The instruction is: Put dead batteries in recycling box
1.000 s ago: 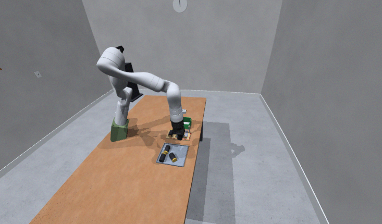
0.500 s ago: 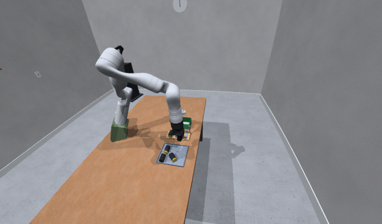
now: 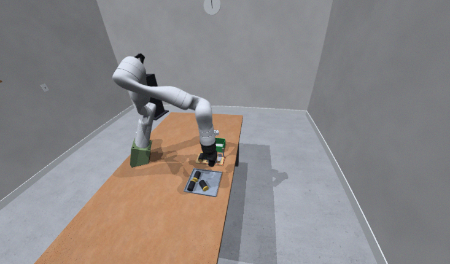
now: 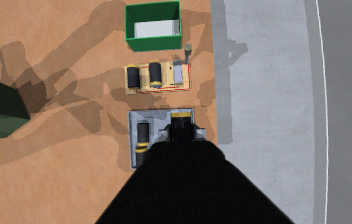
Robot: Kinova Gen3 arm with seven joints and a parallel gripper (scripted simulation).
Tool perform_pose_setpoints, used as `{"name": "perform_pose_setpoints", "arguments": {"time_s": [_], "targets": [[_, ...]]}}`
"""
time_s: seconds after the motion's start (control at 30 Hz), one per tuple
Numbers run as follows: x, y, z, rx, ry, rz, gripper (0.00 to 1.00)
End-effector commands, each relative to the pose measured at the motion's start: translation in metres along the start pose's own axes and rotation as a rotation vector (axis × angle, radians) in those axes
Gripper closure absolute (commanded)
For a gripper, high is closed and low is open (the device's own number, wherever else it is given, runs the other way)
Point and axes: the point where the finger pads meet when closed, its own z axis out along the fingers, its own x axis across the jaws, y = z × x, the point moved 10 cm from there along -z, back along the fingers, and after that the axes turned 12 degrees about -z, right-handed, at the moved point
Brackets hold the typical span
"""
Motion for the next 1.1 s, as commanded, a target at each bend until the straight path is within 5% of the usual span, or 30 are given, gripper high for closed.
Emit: {"name": "perform_pose_setpoints", "arguments": {"time_s": [0.0, 0.37, 1.07], "targets": [[0.0, 0.0, 0.003, 0.0, 0.001, -0.001, 0.43], [0.0, 0.0, 0.082, 0.0, 0.001, -0.001, 0.43], [0.0, 0.0, 0.084, 0.0, 0.001, -0.001, 0.43]]}}
